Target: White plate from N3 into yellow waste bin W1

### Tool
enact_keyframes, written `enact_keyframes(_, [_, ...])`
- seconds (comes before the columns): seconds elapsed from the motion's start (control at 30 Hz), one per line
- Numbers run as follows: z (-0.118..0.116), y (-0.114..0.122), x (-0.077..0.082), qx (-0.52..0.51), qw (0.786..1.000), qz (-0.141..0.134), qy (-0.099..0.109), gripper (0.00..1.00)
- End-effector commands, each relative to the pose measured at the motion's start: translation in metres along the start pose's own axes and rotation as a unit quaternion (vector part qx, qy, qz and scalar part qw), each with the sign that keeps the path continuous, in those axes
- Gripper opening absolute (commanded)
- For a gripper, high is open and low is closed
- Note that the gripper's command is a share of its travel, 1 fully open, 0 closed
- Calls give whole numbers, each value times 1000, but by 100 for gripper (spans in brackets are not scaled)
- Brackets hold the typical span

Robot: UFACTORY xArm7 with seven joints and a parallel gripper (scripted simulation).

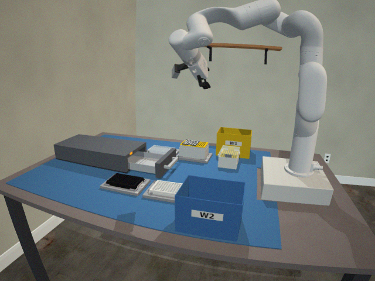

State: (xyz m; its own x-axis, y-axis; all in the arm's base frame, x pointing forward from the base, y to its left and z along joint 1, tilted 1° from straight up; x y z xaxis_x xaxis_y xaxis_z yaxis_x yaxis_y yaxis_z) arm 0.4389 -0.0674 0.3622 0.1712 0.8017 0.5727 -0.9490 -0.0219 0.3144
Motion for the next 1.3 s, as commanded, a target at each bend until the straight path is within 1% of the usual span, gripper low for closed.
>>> enact_keyframes(0.0, [1,0,1,-2,1000,1,0,100])
enact_keyframes(0.53, [1,0,1,-2,1000,1,0,100])
enact_keyframes(0.63, [-8,-1,-2,12,999,15,-44,100])
enact_keyframes(0.7, [-16,-3,-3,12,999,15,-44,100])
enact_keyframes(0.8, [-26,-4,-5,24,995,28,-87,100])
enact_keyframes(0.87, [-35,-5,-7,24,995,28,-87,100])
enact_keyframes(0.97, [-44,-6,-8,31,990,42,-131,100])
enact_keyframes(1.03, [-52,-8,-9,31,990,42,-131,100])
enact_keyframes(1.1, [-52,-8,-9,31,990,42,-131,100])
enact_keyframes(1.2, [-61,-9,-10,36,982,57,-175,100])
enact_keyframes(1.27, [-68,-10,-10,36,982,57,-175,100])
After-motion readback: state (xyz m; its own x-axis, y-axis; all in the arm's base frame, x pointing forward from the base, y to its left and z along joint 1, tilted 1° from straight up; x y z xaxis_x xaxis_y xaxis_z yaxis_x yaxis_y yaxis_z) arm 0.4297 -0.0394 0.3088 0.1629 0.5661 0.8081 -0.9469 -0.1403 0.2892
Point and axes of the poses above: the point where the finger pads meet when closed, its own x axis back along the fingers, its own z axis across the jaws, y = z × x, the point moved 6 cm from there along x, back along the fingers, and after that the axes turned 3 degrees about x, right-handed, at the moved point
